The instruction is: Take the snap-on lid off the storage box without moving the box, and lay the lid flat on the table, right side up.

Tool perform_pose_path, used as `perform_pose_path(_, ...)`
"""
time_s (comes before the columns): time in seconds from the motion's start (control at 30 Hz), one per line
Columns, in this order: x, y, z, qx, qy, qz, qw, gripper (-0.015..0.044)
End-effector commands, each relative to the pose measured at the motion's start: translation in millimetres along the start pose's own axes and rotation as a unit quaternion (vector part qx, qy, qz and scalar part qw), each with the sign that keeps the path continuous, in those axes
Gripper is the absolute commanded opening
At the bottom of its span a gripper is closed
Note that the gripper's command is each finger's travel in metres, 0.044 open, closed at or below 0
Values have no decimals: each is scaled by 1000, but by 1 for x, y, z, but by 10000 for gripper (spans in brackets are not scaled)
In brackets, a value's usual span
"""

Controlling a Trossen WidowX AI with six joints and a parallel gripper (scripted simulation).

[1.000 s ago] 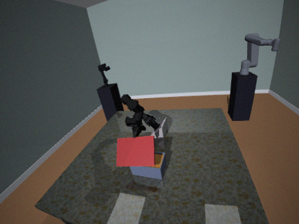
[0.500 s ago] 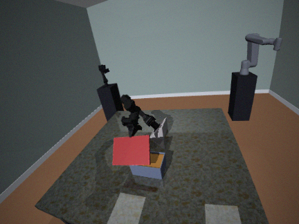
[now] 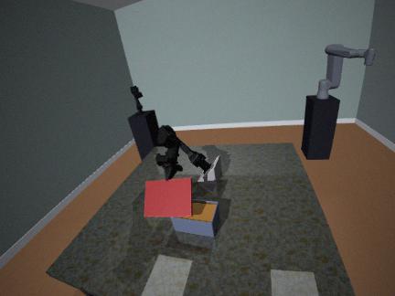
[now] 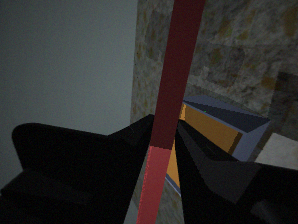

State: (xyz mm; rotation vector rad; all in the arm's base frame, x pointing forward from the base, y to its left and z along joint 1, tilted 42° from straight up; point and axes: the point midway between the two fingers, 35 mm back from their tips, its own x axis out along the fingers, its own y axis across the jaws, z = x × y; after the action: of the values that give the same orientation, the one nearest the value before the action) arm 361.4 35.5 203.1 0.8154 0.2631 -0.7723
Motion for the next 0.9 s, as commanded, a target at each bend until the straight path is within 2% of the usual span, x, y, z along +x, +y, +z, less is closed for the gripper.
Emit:
perform_pose_path(0.0, -4, 2, 10, 3, 3, 6, 1000, 0)
perform_pose_path(0.87, -7, -2, 61, 3, 2, 6, 1000, 0)
